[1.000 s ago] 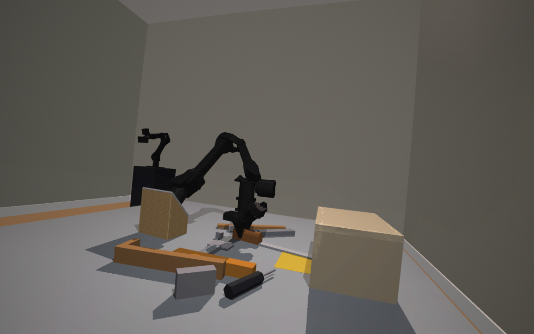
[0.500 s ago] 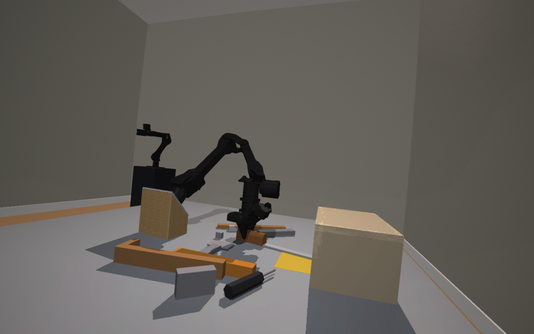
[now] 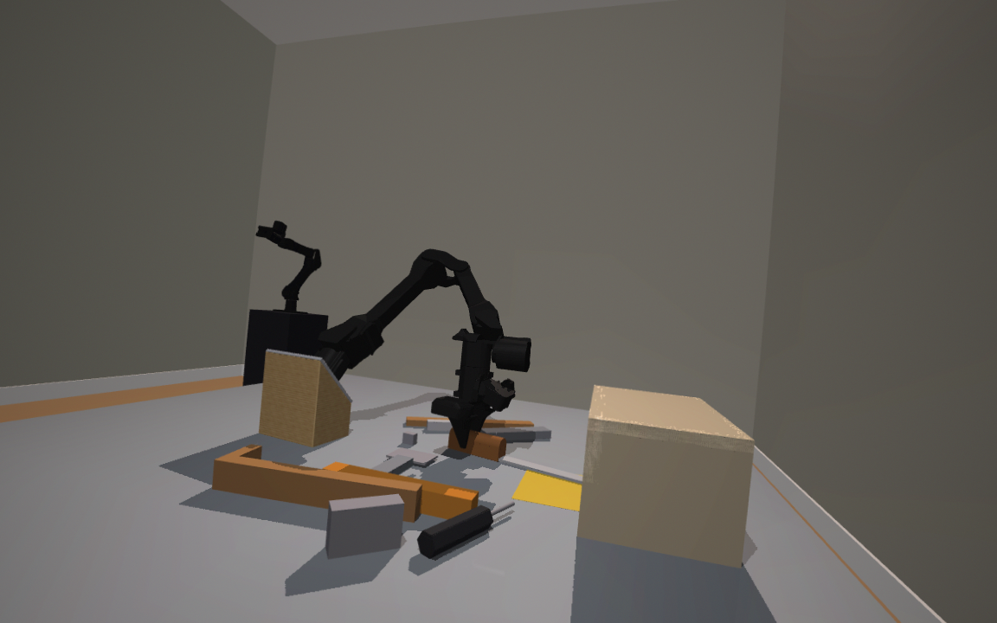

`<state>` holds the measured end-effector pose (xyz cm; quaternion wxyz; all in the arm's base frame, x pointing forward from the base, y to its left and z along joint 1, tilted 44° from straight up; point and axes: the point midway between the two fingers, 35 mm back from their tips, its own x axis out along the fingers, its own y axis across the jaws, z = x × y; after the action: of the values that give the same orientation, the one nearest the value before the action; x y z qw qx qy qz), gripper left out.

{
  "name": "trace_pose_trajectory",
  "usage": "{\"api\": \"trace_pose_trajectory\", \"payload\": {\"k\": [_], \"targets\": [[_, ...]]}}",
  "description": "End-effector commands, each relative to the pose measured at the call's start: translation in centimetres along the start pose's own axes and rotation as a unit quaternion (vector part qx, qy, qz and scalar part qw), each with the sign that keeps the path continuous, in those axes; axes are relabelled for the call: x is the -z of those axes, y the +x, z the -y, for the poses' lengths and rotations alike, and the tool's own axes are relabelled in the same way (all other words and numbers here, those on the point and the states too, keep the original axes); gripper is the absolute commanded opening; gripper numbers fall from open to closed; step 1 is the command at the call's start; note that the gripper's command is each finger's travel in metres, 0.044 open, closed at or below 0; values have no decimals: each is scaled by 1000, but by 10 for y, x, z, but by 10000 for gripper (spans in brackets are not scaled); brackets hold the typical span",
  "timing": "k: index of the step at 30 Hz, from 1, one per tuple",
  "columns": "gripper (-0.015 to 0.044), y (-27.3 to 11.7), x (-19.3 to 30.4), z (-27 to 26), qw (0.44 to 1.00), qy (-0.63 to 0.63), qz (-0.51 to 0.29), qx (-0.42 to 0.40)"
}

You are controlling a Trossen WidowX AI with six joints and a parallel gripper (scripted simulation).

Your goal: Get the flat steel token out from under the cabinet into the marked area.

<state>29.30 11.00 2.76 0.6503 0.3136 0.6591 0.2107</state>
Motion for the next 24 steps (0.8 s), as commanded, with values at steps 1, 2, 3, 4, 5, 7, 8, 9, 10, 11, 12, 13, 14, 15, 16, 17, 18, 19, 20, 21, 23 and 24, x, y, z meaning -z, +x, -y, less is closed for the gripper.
{"api": "trace_pose_trajectory", "payload": {"k": [1, 2, 3, 4, 5, 7, 8, 9, 10, 11, 12, 13, 14, 15, 16, 17, 18, 19, 20, 21, 23, 24], "targets": [[0, 0, -6, -1, 1000, -3, 0, -2], [0, 0, -7, -1, 1000, -3, 0, -2], [0, 0, -8, -1, 1000, -3, 0, -2], [0, 0, -9, -1, 1000, -3, 0, -2], [0, 0, -10, -1, 1000, -3, 0, -2], [0, 0, -12, -1, 1000, -3, 0, -2], [0, 0, -14, -1, 1000, -3, 0, -2], [0, 0, -15, -1, 1000, -3, 0, -2], [0, 0, -16, -1, 1000, -3, 0, -2], [0, 0, -17, -1, 1000, -3, 0, -2], [0, 0, -18, -1, 1000, -3, 0, -2], [0, 0, -19, -1, 1000, -3, 0, -2], [0, 0, -20, -1, 1000, -3, 0, -2], [0, 0, -21, -1, 1000, -3, 0, -2], [0, 0, -23, -1, 1000, -3, 0, -2], [0, 0, -24, -1, 1000, -3, 0, -2], [0, 0, -25, -1, 1000, -3, 0, -2], [0, -1, -26, -1, 1000, -3, 1, -2], [0, -1, -27, -1, 1000, -3, 1, -2], [0, -1, -28, -1, 1000, -3, 1, -2], [0, -1, -30, -1, 1000, -3, 1, -2], [0, -1, -31, -1, 1000, -3, 1, -2]]}}
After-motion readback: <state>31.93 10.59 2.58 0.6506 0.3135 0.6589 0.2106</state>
